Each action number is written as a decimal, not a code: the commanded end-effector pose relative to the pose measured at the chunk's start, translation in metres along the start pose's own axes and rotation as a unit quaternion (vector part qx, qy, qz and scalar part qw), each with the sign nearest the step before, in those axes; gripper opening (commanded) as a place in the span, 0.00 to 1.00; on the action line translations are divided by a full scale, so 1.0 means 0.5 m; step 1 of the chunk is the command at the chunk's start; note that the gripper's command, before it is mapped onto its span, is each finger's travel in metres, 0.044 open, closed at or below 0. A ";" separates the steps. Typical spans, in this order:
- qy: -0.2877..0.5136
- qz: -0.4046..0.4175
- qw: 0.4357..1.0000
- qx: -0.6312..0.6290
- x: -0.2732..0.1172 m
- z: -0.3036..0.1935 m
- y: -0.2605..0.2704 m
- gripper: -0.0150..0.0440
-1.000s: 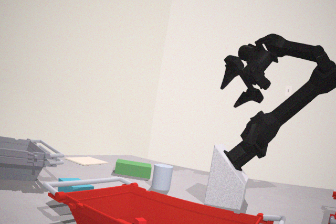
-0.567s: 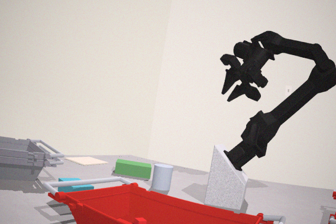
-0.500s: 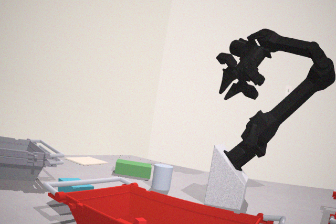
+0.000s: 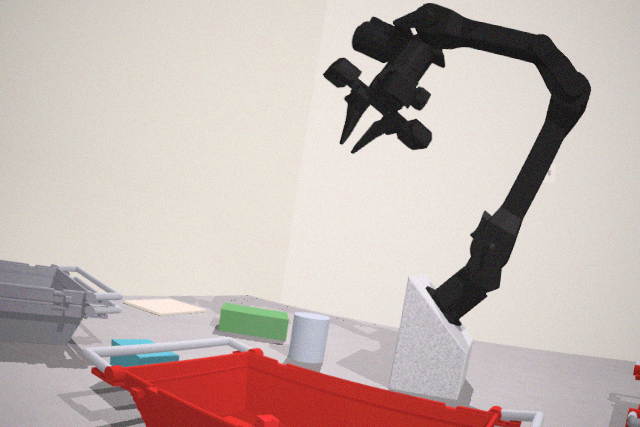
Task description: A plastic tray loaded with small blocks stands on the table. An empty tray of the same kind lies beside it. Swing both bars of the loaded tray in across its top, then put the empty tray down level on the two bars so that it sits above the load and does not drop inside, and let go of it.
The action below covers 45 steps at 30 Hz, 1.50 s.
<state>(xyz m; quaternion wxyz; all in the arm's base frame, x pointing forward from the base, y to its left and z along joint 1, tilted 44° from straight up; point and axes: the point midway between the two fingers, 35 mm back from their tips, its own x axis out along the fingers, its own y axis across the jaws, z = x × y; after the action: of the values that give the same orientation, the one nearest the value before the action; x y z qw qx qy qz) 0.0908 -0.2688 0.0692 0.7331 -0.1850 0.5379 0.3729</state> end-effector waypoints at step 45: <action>0.049 0.229 0.898 0.373 0.650 0.516 -0.190 0.40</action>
<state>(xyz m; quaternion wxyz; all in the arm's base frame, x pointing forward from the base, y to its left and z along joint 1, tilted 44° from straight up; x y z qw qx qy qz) 0.3818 -0.0596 -0.1373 0.6225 0.2066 0.6964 0.2911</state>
